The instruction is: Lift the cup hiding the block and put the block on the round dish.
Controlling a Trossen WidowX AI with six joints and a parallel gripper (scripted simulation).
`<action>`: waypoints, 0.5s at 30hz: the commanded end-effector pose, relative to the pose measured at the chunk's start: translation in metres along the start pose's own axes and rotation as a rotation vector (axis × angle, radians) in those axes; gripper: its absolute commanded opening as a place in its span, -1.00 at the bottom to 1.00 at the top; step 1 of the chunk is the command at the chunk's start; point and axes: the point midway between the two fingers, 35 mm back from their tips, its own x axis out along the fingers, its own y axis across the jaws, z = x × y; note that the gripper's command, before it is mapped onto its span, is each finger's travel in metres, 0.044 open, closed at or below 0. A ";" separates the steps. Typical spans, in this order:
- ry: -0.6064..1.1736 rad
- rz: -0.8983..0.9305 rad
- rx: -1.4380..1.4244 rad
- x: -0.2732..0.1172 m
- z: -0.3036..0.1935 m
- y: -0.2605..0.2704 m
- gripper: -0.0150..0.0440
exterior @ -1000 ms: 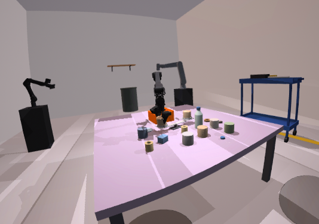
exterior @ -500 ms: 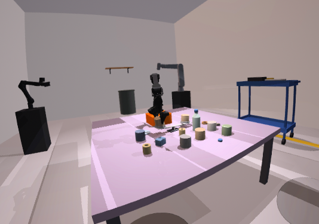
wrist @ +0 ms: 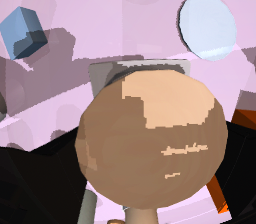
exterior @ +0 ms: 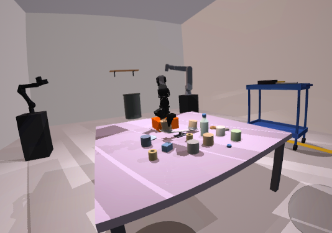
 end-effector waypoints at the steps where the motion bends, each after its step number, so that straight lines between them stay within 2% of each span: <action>1: -0.028 0.020 0.012 -0.011 0.007 0.003 -0.49; 15: -0.028 0.020 0.012 -0.029 0.006 0.002 -0.49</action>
